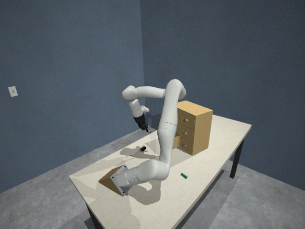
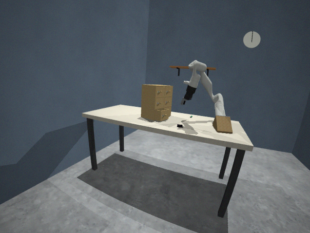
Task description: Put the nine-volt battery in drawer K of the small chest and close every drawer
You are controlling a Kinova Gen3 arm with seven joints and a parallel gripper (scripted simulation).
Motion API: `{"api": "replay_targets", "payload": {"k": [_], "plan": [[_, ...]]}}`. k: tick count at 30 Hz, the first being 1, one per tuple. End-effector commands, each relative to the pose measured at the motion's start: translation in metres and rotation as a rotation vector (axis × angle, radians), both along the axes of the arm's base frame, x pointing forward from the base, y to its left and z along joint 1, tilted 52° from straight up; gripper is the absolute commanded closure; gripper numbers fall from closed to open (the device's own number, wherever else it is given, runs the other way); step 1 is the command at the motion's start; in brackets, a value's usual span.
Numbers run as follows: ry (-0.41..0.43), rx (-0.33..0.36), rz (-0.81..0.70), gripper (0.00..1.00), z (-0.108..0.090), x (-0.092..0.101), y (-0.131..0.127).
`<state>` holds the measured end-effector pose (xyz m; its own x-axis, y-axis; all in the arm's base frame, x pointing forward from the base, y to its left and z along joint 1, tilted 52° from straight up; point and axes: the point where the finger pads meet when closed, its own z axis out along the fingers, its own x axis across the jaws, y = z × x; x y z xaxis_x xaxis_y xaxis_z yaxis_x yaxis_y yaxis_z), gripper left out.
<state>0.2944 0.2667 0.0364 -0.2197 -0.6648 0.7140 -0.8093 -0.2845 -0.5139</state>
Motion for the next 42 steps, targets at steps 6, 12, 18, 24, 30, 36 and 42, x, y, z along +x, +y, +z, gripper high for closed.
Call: {"api": "replay_targets", "payload": {"k": [6, 12, 18, 24, 30, 36, 42], "plan": [[0.105, 0.061, -0.137, 0.33, 0.009, -0.007, 0.013], [0.162, 0.08, -0.197, 0.33, 0.012, -0.014, 0.017], [0.181, 0.087, -0.217, 0.33, 0.013, -0.016, 0.019], [0.188, 0.089, -0.225, 0.33, 0.013, -0.017, 0.02], [0.189, 0.089, -0.225, 0.33, 0.013, -0.017, 0.02], [0.189, 0.089, -0.225, 0.33, 0.013, -0.017, 0.02], [0.189, 0.089, -0.225, 0.33, 0.013, -0.017, 0.02]]}}
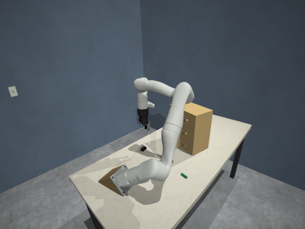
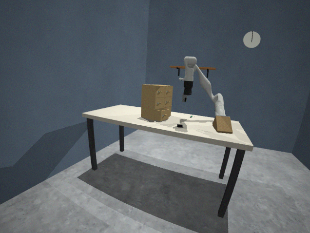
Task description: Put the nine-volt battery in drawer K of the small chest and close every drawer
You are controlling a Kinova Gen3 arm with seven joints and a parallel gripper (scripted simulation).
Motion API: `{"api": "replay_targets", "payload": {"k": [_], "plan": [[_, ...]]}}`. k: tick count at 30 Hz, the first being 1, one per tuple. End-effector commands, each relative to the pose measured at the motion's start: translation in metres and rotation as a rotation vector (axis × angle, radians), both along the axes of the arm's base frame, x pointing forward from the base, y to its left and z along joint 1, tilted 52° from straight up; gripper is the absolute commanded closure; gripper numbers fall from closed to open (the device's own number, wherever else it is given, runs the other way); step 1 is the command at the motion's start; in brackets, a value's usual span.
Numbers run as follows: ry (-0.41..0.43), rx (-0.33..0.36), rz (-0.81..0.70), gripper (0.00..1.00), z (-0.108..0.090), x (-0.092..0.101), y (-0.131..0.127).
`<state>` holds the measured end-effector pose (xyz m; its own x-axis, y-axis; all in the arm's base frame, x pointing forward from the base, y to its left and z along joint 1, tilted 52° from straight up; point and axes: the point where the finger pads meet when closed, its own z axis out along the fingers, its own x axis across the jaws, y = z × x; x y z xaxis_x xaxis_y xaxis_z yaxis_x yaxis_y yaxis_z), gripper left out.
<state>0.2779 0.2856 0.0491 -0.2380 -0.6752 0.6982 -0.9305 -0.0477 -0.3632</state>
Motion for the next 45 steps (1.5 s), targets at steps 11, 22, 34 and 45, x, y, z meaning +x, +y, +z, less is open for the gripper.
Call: {"api": "replay_targets", "payload": {"k": [11, 22, 34, 45], "plan": [[0.023, -0.007, 0.021, 0.33, -0.008, 0.002, -0.003], [0.237, -0.088, 0.2, 0.33, -0.085, 0.026, -0.036], [0.363, -0.136, 0.306, 0.33, -0.131, 0.039, -0.056], [0.365, -0.137, 0.308, 0.33, -0.132, 0.04, -0.057]]}}
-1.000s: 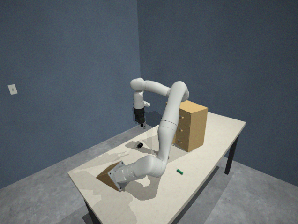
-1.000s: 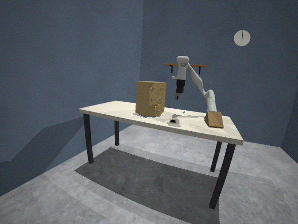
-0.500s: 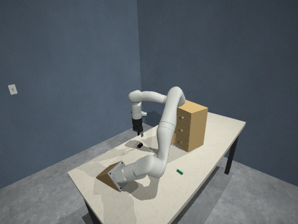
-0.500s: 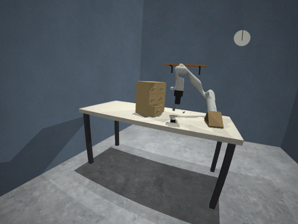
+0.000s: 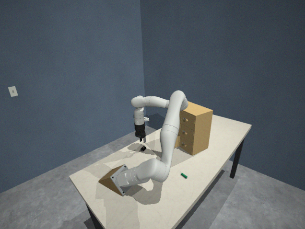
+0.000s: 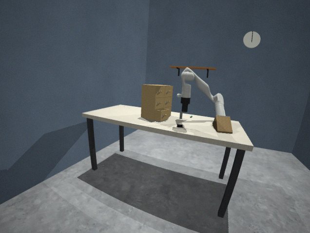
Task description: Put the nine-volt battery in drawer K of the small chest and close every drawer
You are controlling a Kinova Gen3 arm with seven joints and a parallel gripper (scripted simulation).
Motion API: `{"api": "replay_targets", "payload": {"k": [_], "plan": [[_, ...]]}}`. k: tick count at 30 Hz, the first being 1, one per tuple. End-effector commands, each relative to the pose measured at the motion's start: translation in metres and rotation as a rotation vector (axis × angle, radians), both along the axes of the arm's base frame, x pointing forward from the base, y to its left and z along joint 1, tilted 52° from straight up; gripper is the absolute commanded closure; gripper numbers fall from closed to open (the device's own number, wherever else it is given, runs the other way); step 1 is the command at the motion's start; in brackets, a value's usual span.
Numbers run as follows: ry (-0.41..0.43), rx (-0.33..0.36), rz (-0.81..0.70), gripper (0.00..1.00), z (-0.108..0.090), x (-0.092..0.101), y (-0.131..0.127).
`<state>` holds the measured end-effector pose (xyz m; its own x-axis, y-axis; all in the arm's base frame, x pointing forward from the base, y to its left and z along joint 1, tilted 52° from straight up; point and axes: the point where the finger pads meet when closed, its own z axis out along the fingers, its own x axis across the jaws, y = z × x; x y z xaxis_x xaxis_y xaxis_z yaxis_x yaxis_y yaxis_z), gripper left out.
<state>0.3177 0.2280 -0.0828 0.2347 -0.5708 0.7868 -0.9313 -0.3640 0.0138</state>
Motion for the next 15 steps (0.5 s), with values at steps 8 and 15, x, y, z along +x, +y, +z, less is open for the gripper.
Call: {"api": "replay_targets", "payload": {"k": [8, 15], "plan": [[-0.015, 0.006, -0.012, 0.33, 0.0004, 0.0, 0.0004], [-0.038, 0.013, -0.032, 0.33, 0.0009, 0.0002, -0.0005]]}}
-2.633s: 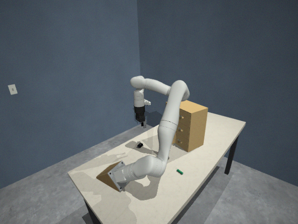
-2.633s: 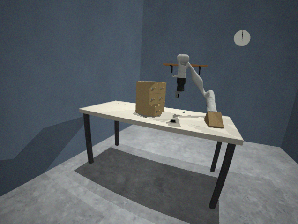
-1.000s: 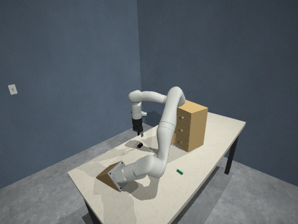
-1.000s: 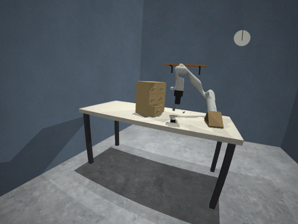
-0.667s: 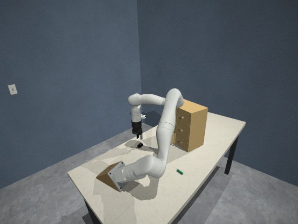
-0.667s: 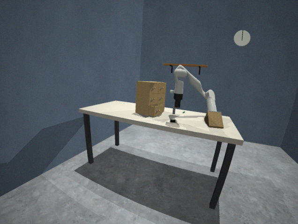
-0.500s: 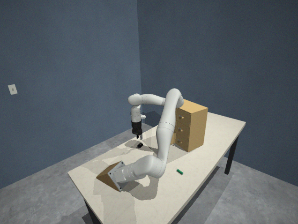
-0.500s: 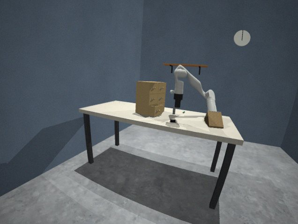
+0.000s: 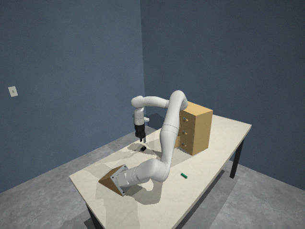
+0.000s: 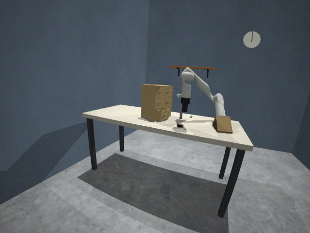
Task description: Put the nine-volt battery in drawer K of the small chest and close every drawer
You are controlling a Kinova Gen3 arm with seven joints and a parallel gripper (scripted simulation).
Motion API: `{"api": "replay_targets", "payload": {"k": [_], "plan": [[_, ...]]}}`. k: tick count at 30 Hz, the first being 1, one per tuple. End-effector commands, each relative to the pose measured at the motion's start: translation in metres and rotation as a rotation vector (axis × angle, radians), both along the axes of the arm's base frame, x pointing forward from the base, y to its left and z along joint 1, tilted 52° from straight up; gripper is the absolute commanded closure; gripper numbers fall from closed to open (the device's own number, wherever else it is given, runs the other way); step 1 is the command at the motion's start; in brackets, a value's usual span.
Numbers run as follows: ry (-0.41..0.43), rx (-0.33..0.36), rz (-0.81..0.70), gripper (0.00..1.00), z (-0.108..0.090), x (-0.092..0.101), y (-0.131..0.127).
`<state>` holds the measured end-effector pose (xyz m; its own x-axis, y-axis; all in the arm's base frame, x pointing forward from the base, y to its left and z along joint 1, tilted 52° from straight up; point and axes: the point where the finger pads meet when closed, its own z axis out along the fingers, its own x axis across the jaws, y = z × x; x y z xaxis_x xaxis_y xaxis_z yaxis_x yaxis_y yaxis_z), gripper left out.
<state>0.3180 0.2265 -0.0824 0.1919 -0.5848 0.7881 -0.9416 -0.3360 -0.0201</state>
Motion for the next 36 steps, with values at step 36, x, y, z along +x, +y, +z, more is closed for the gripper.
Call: {"api": "replay_targets", "payload": {"k": [36], "plan": [[-0.528, 0.164, -0.443, 0.33, 0.01, 0.002, -0.016]]}}
